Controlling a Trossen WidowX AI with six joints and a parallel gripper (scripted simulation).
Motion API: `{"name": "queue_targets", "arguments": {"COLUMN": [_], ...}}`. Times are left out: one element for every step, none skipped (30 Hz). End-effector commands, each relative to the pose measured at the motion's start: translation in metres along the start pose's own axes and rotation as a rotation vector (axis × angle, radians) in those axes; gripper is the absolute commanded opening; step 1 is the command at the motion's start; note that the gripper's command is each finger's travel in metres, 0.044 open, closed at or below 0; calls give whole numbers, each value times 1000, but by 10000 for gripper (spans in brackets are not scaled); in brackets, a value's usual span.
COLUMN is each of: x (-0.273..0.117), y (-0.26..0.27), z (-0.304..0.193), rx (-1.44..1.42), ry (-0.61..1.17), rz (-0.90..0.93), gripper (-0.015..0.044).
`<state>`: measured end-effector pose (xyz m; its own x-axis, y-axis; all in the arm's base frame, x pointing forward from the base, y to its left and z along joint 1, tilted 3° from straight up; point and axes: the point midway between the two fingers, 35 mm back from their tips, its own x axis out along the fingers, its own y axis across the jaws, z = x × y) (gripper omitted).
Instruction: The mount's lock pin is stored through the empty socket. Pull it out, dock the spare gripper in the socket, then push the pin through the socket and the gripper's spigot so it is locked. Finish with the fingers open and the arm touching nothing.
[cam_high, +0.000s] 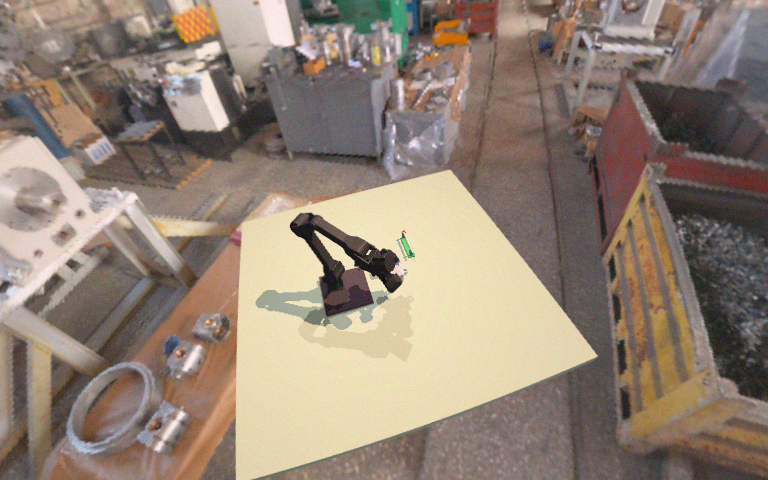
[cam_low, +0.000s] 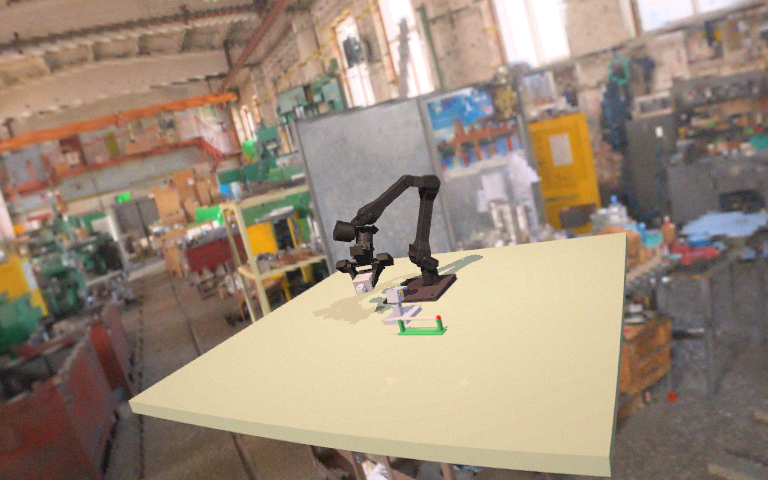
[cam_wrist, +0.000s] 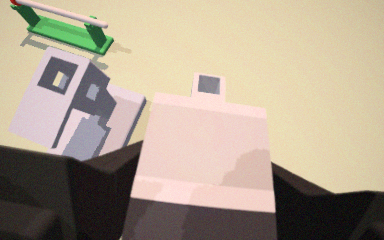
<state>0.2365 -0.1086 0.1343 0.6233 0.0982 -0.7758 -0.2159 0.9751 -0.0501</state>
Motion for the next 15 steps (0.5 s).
{"name": "queue_targets", "arguments": {"x": [0, 1, 2, 2, 3, 3, 4, 5, 5, 6, 6, 7, 7, 7, 8], "y": [3, 4, 5, 6, 7, 8, 9, 11, 12, 13, 15, 16, 17, 18, 20], "z": [5, 5, 6, 6, 6, 6, 6, 6, 7, 7, 7, 7, 7, 7, 7], "rx": [-26, -31, -37, -43, -49, -56, -63, -69, -76, -83, -90, -98, -105, -113, -120], "ry": [28, 38, 48, 57, 69, 81, 93, 105, 117, 129, 141, 153, 165, 177, 189], "rz": [2, 4, 5, 7, 9, 11, 13, 16, 18, 20, 21, 23, 25, 26, 28], "gripper": [0, 0, 0, 0, 0, 0, 0, 0, 0, 0, 0, 0, 0, 0, 0]}}
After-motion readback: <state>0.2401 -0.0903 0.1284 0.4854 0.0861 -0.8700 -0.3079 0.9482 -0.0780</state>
